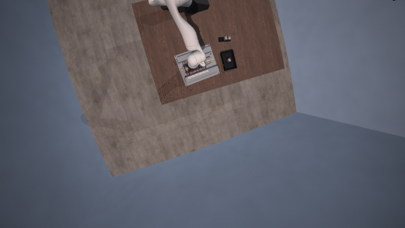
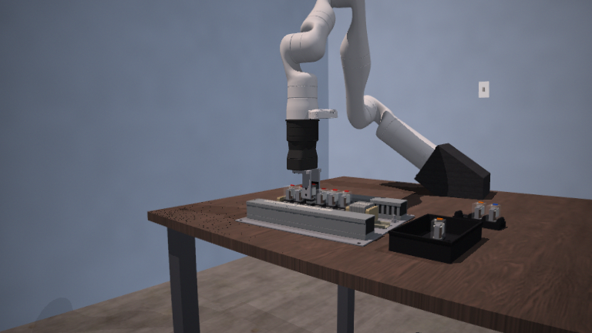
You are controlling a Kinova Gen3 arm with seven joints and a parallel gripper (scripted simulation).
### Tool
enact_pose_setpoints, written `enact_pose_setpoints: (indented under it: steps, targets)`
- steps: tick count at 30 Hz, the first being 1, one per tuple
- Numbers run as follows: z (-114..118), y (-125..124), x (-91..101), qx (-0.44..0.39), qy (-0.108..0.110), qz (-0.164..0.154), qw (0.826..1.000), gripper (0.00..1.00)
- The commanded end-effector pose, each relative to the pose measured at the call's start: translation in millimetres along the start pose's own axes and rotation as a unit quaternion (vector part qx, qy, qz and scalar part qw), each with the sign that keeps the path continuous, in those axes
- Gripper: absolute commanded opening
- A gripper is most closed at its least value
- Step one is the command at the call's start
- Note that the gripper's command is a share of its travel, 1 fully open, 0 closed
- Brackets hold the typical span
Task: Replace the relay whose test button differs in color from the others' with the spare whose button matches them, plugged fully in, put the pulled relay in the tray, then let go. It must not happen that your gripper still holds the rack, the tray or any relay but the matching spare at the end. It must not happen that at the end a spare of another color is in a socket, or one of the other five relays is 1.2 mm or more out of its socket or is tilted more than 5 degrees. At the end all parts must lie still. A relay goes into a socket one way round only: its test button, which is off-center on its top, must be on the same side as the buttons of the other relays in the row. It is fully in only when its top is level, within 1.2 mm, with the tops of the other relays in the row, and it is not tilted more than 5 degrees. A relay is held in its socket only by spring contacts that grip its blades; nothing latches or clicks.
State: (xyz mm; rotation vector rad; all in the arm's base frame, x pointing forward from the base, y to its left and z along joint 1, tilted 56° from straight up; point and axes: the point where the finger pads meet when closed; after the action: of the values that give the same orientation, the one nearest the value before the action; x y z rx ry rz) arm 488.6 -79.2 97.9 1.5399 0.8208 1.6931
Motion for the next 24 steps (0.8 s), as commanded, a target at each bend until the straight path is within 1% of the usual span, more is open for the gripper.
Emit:
enact_pose_setpoints:
  steps: [1,4,24]
  targets:
    - [-0.7,-3.5,0.8,-0.006,0.000,0.003,1.000,0.00]
    - [0.4,-0.5,1.0,0.000,0.001,0.001,1.000,0.00]
    - [0.3,-1.3,2.1,-0.001,0.001,0.001,1.000,0.00]
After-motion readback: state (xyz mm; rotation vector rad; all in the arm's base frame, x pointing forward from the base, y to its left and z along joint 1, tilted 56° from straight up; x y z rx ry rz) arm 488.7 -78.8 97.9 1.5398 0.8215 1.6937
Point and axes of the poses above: the point where the finger pads meet when closed, its own x axis back along the fingers, its own z axis across the jaws, y = z × x, and after that the axes turned 6 degrees about -x, right-handed
